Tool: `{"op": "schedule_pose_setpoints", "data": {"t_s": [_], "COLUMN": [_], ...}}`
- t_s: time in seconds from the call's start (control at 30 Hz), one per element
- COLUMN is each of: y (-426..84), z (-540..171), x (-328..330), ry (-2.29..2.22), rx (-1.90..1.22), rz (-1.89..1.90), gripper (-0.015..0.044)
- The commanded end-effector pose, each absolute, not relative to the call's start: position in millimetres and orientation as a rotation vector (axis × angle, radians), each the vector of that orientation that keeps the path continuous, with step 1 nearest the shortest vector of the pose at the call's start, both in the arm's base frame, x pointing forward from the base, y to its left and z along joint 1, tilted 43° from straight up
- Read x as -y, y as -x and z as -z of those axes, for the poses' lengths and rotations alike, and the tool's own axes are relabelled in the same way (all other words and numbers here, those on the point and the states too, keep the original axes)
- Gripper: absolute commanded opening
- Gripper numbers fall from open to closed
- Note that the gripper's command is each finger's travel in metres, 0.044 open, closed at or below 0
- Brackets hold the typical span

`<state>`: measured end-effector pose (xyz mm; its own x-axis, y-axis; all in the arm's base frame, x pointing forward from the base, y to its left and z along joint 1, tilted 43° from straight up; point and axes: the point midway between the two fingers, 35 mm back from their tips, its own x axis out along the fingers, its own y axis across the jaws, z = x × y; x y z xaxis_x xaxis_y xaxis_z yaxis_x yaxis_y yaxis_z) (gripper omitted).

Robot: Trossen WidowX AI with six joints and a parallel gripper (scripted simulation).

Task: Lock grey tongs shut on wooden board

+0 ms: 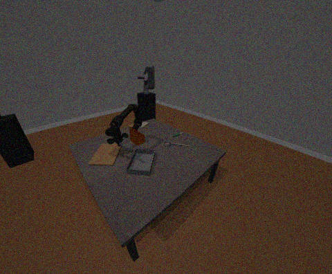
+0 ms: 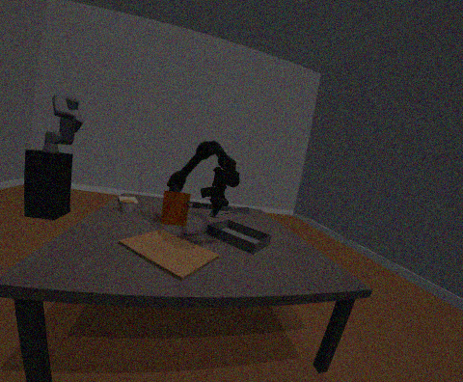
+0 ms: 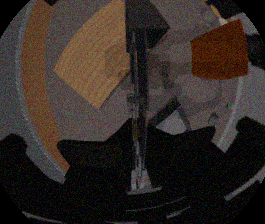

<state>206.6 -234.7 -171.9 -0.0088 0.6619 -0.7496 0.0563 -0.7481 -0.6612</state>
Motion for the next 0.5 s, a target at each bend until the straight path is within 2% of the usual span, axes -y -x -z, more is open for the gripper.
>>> {"op": "schedule_pose_setpoints", "data": {"t_s": [0.0, 0.47], "y": [-194, -108], "z": [176, 199], "x": [246, 284], "ry": [1.81, 1.654], "rx": [0.688, 0.427], "rz": [-1.814, -1.825], "gripper": [-0.015, -0.015]}}
